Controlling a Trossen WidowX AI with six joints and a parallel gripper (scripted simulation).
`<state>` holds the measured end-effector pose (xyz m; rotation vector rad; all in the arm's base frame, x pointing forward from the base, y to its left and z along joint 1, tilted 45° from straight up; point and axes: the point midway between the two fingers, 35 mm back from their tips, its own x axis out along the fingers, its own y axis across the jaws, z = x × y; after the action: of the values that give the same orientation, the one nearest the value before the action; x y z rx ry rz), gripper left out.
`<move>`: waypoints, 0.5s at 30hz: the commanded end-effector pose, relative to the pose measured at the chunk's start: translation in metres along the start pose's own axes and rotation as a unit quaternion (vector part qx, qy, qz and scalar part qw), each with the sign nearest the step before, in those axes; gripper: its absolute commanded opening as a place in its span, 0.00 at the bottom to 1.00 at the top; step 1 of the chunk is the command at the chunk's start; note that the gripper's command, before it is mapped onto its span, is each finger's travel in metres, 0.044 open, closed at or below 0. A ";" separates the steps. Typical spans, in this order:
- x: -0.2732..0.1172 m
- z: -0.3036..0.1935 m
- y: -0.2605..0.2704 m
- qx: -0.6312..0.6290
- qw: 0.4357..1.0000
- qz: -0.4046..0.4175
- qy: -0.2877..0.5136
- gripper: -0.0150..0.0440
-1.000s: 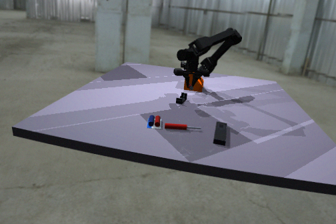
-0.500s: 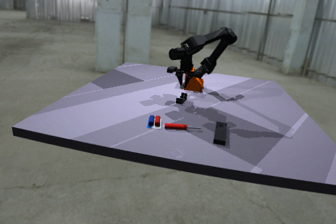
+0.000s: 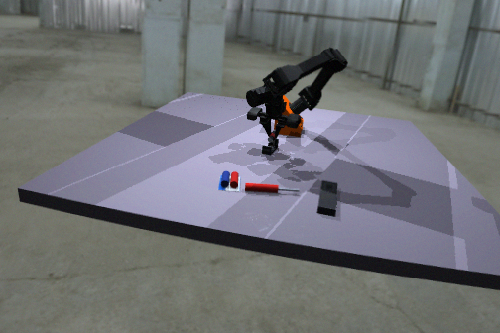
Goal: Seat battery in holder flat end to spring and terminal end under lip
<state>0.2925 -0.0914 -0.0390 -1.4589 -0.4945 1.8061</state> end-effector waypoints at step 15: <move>0.008 -0.005 0.001 -0.004 0.999 0.001 -0.054 0.37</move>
<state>0.2954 -0.0857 -0.0451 -1.3827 -0.5431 1.8782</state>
